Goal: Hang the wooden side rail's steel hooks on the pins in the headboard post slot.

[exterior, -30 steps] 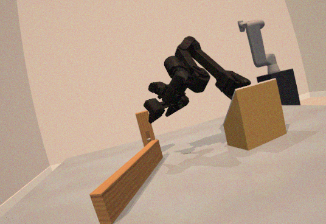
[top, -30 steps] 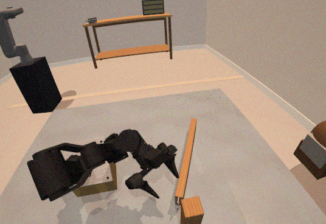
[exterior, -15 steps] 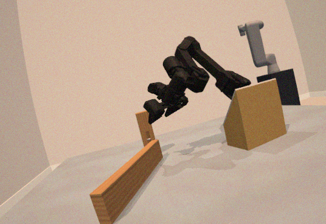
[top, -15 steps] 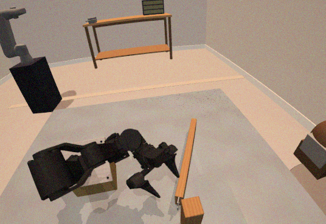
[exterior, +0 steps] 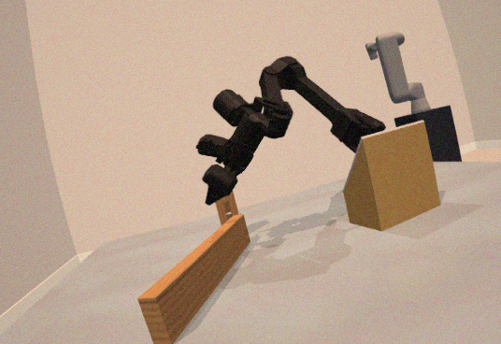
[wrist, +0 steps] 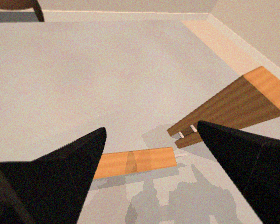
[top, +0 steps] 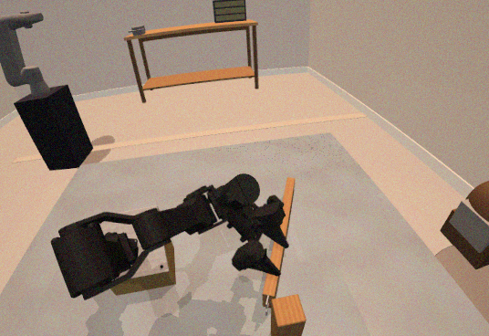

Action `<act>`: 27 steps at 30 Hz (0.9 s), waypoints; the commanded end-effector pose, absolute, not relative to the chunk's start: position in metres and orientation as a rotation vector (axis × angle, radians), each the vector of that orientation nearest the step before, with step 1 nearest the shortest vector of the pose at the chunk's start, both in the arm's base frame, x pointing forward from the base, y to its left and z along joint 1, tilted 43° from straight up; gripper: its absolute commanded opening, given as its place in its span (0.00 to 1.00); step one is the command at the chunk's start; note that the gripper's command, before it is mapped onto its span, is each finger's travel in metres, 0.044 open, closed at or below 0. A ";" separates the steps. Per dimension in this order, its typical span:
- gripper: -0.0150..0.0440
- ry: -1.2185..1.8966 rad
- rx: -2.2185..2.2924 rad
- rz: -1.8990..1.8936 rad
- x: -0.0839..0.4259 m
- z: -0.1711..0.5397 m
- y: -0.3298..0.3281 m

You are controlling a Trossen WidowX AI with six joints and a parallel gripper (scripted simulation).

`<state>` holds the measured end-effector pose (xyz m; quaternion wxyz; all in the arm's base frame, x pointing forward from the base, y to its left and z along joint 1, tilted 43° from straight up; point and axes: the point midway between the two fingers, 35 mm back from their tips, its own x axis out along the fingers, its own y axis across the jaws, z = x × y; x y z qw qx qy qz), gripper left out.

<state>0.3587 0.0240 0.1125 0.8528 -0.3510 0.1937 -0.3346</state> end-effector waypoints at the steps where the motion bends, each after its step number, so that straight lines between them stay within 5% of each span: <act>1: 1.00 0.728 -1.092 -0.417 0.413 0.096 0.052; 27: 1.00 1.288 -1.480 0.143 0.403 0.097 0.058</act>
